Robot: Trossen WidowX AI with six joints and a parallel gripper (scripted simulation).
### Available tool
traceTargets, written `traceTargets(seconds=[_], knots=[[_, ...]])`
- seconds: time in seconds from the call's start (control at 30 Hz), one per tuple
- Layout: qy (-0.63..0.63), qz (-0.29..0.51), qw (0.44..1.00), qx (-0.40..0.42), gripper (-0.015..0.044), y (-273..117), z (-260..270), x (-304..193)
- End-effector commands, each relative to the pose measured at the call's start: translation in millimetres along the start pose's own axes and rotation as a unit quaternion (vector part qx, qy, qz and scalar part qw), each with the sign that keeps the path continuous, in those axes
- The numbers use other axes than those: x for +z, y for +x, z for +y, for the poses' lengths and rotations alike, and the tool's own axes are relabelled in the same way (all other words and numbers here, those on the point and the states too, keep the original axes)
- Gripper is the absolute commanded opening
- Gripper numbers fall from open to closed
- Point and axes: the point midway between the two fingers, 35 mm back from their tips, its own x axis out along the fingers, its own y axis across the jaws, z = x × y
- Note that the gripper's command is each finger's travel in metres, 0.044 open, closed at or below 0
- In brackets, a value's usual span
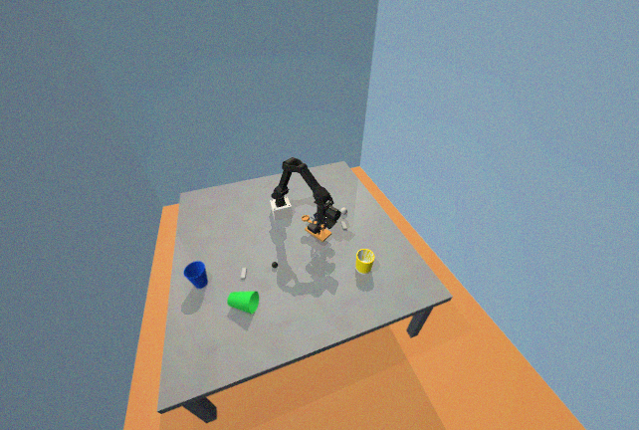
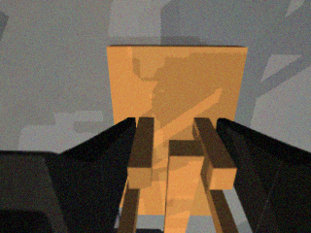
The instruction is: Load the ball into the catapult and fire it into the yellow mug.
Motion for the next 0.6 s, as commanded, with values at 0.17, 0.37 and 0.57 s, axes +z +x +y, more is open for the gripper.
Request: traceTargets(seconds=[0.17, 0.37, 0.57], knots=[[-0.002, -0.004, 1.0, 0.001, 0.0, 11.4, 0.5, 1.6], [-0.002, -0.004, 1.0, 0.001, 0.0, 21.3, 0.7, 1.6], [-0.002, -0.004, 1.0, 0.001, 0.0, 31.1, 0.8, 1.4]])
